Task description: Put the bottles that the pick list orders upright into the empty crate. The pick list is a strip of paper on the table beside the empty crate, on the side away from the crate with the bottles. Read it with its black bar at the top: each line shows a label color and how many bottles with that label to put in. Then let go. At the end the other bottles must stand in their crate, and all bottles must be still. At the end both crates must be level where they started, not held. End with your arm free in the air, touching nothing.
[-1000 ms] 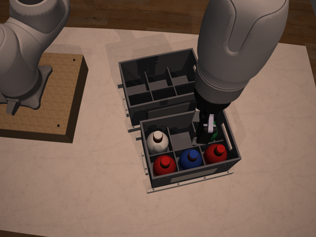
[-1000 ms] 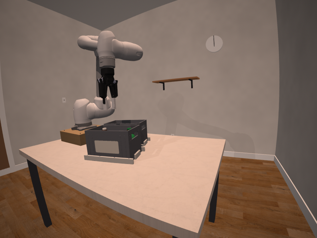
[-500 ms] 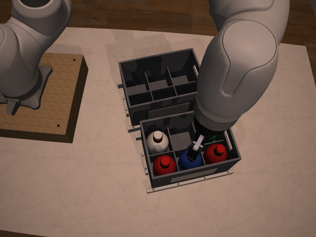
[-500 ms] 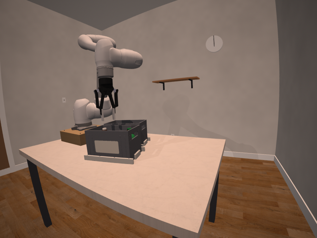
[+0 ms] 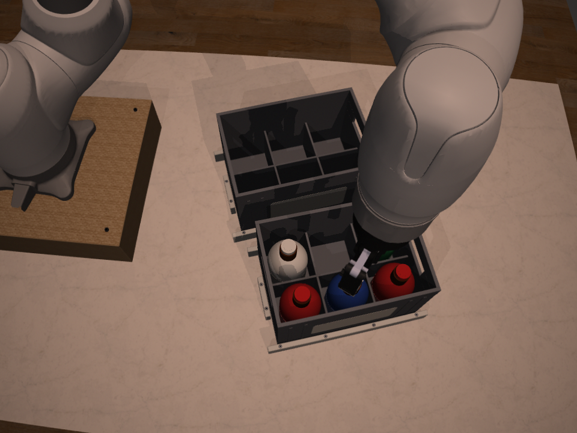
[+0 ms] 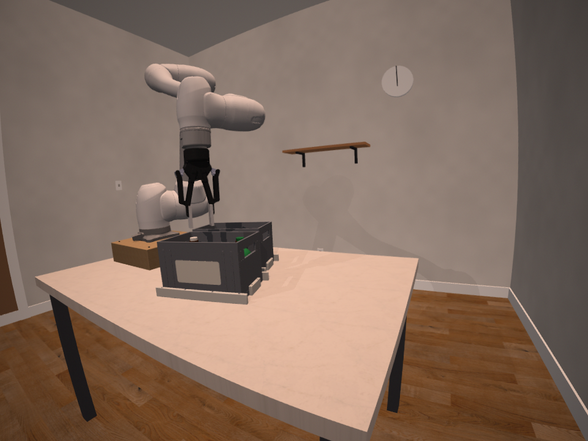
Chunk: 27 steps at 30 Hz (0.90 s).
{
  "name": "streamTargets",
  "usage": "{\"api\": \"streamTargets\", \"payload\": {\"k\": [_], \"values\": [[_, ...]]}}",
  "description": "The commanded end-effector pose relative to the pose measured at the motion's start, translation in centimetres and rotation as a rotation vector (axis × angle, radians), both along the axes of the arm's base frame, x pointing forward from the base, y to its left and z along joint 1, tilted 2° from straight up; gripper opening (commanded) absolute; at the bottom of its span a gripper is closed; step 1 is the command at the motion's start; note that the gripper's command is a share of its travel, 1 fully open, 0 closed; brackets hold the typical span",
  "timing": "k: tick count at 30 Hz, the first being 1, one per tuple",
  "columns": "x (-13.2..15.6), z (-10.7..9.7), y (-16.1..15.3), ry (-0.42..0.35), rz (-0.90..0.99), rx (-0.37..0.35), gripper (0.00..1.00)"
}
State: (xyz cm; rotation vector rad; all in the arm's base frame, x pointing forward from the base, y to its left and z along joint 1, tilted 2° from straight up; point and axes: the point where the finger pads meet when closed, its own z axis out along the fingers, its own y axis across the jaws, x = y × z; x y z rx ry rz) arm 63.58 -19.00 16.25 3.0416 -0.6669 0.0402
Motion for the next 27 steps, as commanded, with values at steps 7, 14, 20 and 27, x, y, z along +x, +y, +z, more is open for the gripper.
{"api": "streamTargets", "payload": {"k": [7, 14, 20, 27], "values": [[0.0, -0.9, 0.0, 0.0, 0.0, 0.0, 0.38], [0.0, -1.8, -0.1, 0.0, 0.0, 0.0, 0.38], [0.0, -2.3, -0.1, 0.0, 0.0, 0.0, 0.38], [0.1, -3.3, -0.1, 0.0, 0.0, 0.0, 0.38]]}}
